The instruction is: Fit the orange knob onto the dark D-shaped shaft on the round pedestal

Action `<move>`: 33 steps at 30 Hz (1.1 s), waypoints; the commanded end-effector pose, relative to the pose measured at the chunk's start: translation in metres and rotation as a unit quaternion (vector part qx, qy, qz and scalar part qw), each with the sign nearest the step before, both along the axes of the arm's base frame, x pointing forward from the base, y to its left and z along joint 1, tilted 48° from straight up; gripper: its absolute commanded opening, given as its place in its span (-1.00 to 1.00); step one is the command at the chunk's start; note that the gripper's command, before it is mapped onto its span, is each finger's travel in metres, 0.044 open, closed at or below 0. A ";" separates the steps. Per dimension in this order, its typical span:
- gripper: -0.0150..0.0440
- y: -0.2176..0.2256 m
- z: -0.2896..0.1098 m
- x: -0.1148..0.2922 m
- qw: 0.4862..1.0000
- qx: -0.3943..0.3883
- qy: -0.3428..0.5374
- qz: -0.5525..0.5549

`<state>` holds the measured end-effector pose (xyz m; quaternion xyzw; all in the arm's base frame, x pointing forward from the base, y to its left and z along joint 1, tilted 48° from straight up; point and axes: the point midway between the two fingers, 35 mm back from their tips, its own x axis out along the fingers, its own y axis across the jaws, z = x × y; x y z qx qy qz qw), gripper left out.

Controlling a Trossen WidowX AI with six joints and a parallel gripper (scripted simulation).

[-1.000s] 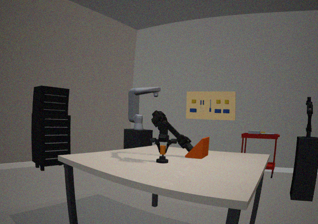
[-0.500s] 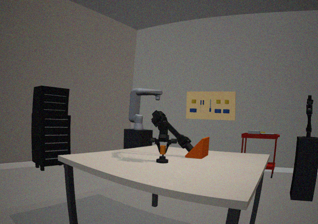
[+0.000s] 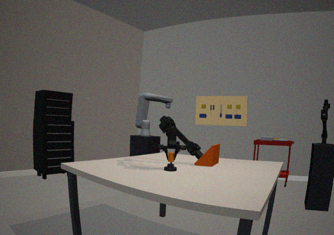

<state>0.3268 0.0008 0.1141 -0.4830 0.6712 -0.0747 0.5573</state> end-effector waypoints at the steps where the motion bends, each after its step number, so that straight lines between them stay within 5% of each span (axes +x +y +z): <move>1: -0.49 -0.001 0.000 0.000 1.000 -0.001 0.005 0.006; 33: -0.49 -0.001 0.000 0.000 0.994 -0.011 0.081 0.077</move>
